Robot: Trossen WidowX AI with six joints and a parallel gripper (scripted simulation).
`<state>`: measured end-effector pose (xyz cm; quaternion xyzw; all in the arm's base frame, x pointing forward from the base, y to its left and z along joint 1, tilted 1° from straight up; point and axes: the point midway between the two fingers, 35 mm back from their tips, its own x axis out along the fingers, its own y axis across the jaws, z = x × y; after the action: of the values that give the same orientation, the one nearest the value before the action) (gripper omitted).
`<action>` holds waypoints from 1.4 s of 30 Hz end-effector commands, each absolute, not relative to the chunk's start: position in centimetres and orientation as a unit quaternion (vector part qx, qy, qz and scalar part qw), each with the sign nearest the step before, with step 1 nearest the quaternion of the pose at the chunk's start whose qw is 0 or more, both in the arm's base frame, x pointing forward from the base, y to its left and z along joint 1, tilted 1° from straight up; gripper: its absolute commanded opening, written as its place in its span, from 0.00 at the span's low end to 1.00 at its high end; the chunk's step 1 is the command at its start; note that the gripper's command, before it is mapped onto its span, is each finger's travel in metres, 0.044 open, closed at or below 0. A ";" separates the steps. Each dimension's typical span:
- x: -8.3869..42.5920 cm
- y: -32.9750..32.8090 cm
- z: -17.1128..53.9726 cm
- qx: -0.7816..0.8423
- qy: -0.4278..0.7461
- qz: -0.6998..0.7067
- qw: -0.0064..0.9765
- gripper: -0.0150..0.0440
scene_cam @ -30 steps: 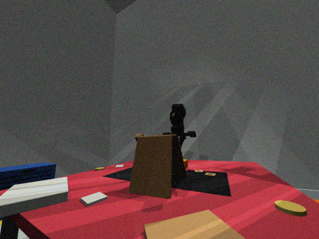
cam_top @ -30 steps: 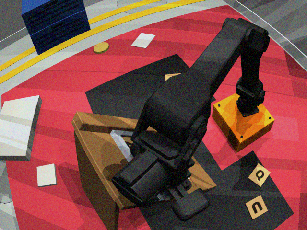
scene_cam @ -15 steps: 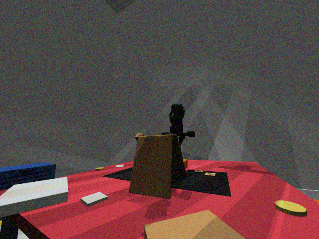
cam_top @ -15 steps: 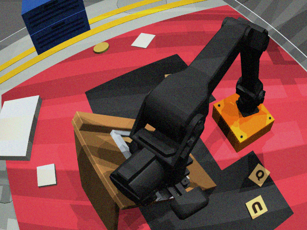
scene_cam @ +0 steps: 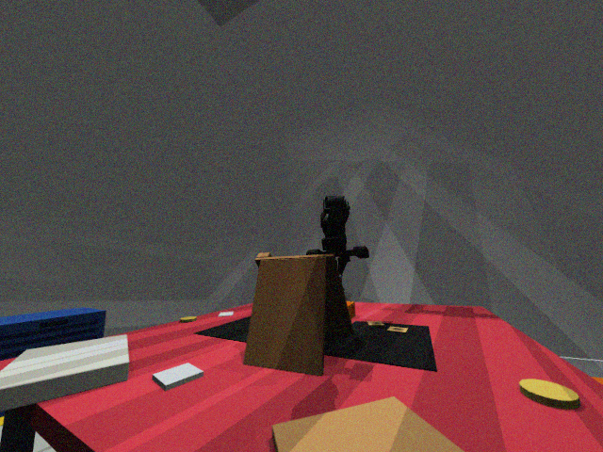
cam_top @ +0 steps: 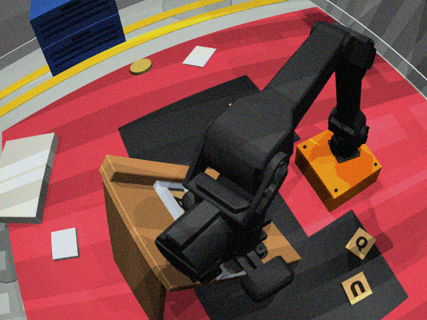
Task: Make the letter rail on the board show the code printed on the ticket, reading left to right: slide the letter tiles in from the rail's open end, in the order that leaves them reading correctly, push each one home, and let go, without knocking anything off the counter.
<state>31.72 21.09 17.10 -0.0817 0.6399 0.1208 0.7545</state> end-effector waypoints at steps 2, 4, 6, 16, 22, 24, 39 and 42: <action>31.2 20.9 17.5 -0.082 0.640 0.119 0.754 0.25; 30.9 20.8 17.7 -0.082 0.641 0.119 0.754 0.25; 30.7 20.7 17.9 -0.082 0.641 0.119 0.754 0.25; 30.0 19.5 19.8 -0.074 0.619 0.130 0.771 0.39; 28.6 14.8 24.1 -0.050 0.530 0.146 0.834 0.65; 27.9 13.4 25.2 -0.048 0.498 0.149 0.853 0.74; 23.8 7.5 28.6 -0.043 0.352 0.137 0.925 1.00; 23.8 7.5 28.6 -0.043 0.352 0.137 0.925 1.00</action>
<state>23.83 7.50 28.84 -0.0404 0.3498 0.1343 0.9263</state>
